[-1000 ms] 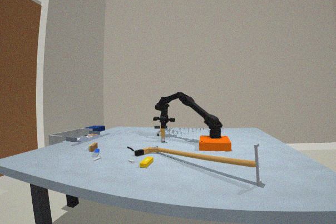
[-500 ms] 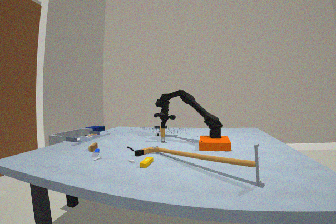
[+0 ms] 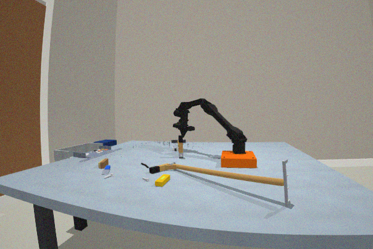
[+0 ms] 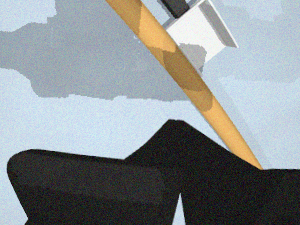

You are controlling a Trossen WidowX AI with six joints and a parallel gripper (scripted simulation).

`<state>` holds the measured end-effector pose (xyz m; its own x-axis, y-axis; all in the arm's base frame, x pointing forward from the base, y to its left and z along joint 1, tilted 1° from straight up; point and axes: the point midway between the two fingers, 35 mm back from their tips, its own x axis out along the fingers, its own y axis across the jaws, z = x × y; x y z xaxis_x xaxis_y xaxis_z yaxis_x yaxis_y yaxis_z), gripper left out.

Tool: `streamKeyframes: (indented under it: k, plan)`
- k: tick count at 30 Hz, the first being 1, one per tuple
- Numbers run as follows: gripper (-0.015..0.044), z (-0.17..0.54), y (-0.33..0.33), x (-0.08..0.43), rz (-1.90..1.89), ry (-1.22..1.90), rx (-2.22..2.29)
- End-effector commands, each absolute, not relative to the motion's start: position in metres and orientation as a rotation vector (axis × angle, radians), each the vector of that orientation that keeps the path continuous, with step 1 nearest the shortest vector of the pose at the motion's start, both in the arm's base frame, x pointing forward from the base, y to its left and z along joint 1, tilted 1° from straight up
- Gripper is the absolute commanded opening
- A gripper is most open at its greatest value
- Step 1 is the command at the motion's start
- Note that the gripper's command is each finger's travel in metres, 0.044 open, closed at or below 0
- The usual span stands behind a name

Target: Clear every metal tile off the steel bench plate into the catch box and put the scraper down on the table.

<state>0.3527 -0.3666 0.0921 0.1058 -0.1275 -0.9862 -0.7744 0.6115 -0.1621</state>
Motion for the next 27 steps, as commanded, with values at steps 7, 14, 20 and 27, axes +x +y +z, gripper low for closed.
streamKeyframes:
  k: [7,14,20,27]
  plan:
    - [0.0,0.104,-0.366,0.348,0.354,1.443,-0.611]
    - [0.0,0.111,-0.366,0.344,0.217,1.453,-0.471]
    - [0.0,0.118,-0.366,0.342,0.1,1.454,-0.35]
    - [0.0,0.125,-0.366,0.338,-0.035,1.446,-0.208]
